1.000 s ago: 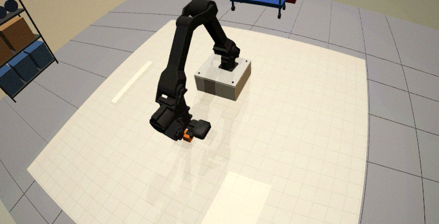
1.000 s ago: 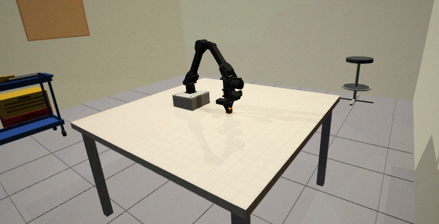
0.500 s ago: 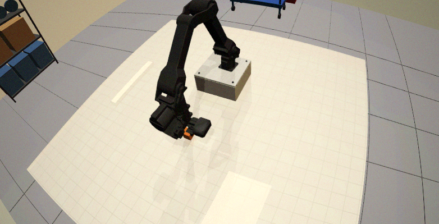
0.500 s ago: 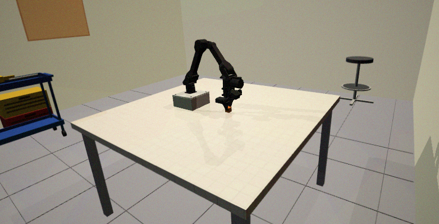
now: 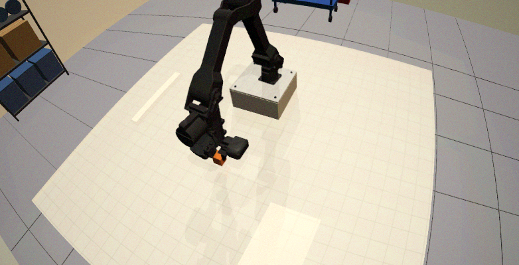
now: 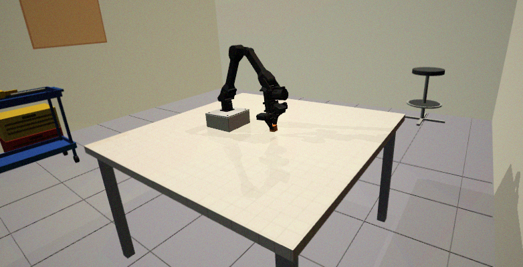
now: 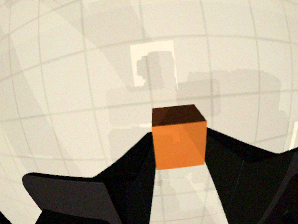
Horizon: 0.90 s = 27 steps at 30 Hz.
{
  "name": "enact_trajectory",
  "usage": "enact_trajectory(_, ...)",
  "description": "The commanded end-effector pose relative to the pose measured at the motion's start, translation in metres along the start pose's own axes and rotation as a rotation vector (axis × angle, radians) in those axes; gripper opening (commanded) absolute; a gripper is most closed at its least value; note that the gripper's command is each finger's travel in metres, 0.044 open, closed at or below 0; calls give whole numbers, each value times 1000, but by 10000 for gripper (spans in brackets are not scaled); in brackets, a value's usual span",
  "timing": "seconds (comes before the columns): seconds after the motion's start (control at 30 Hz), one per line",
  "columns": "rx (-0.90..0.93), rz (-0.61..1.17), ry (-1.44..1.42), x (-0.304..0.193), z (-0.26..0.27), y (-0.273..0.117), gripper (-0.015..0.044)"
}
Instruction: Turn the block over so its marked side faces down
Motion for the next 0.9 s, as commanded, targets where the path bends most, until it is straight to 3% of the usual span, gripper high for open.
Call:
enact_trajectory(0.0, 10, -75, 1, -6, -1, 2, 0)
enact_trajectory(0.7, 51, -409, -1, -39, -5, 9, 0)
enact_trajectory(0.87, 52, -420, -1, -40, -5, 9, 0)
Point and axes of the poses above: the point midway between the two fingers, 35 mm back from their tips, its own y axis out along the fingers, its own z axis across the jaws, x = y × z, the point moved 8 cm from there along -y, back along the fingers, and after that the axes turned 7 degrees about y, right-handed, at the moved point
